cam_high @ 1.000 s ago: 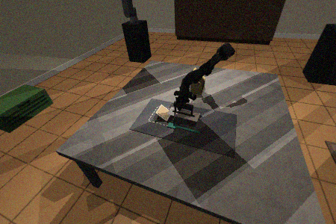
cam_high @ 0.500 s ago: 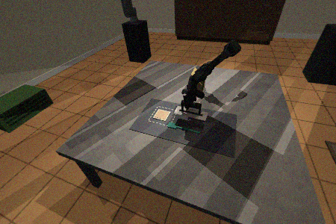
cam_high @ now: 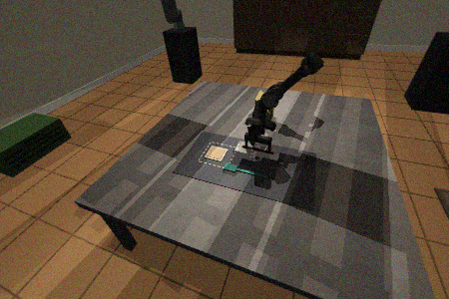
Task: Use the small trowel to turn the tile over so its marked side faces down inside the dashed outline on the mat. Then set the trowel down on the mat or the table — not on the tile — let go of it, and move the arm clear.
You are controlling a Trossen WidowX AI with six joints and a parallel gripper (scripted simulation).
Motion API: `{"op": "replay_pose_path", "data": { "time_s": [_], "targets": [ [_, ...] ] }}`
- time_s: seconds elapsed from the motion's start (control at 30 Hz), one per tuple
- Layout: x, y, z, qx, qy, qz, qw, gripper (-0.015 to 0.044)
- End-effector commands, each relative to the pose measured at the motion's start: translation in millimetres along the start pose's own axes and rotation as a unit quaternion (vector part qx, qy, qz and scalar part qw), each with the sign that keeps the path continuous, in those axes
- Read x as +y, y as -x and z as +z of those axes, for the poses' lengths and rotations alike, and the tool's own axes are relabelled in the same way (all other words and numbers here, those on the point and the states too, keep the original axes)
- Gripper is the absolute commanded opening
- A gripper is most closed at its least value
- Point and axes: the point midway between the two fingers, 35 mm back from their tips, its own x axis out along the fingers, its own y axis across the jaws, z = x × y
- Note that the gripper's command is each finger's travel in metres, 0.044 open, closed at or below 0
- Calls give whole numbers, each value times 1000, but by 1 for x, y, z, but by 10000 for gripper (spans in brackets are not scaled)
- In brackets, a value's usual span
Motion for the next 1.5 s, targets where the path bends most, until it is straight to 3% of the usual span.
{"op": "replay_pose_path", "data": {
  "time_s": [0.0,1.03,1.47],
  "targets": [
    [-2,1,-1,4,-2,-4,1000,0],
    [0,0,1,-2,1,0,1000,0],
    [-7,-21,75,-164,131,2,978,0]
  ]
}}
